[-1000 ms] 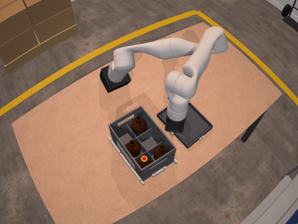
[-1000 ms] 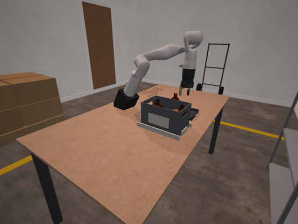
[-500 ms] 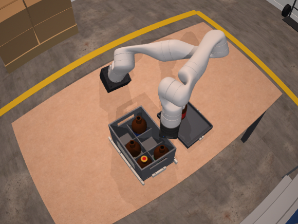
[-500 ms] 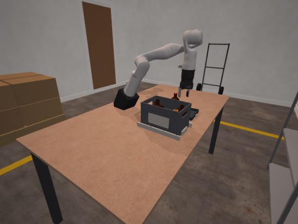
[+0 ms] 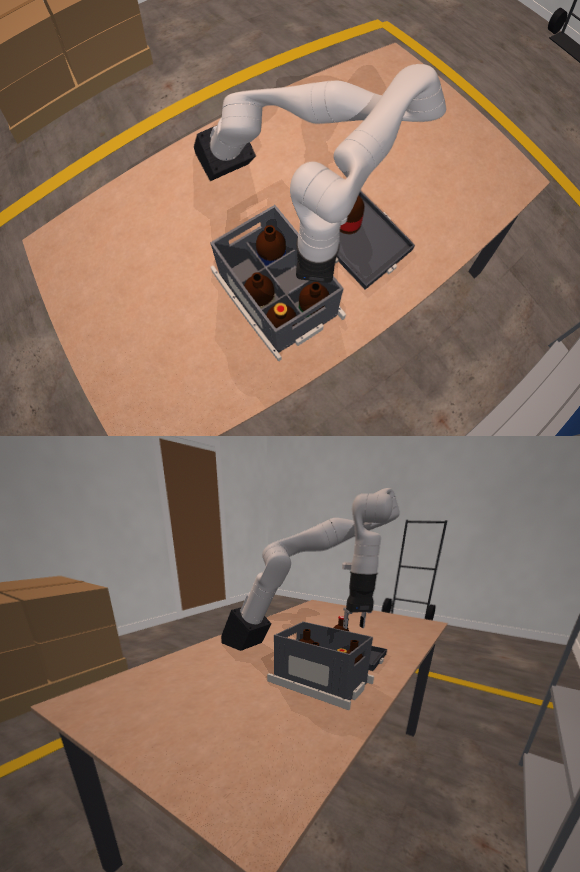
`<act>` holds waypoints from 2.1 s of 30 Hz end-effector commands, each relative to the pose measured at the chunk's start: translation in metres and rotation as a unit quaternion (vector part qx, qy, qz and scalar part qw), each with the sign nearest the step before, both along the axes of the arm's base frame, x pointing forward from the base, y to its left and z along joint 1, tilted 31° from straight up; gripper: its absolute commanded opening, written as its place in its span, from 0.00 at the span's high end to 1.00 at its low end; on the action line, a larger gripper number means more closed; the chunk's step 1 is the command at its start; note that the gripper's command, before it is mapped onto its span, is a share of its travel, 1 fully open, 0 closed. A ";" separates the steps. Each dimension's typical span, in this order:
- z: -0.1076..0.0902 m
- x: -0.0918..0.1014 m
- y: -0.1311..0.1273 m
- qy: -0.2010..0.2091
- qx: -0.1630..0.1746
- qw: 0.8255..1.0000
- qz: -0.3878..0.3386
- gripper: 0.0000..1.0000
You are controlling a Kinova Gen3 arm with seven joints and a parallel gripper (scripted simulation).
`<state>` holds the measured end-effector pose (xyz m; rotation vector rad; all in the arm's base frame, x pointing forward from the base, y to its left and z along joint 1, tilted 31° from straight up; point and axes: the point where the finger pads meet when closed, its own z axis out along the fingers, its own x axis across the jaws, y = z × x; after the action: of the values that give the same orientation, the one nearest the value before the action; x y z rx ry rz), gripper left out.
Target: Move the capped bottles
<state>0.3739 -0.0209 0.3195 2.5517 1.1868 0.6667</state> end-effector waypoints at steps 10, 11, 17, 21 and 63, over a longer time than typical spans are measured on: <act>0.007 0.003 -0.039 -0.005 0.008 1.000 -0.010 0.00; 0.007 0.003 -0.039 -0.005 0.008 1.000 -0.010 0.00; 0.007 0.005 -0.052 -0.003 0.005 1.000 -0.006 0.00; 0.009 0.006 -0.065 -0.004 0.007 1.000 -0.008 0.00; 0.009 0.009 -0.096 -0.005 0.008 1.000 -0.010 0.00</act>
<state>0.3826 -0.1168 0.3299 2.5675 1.1562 0.6849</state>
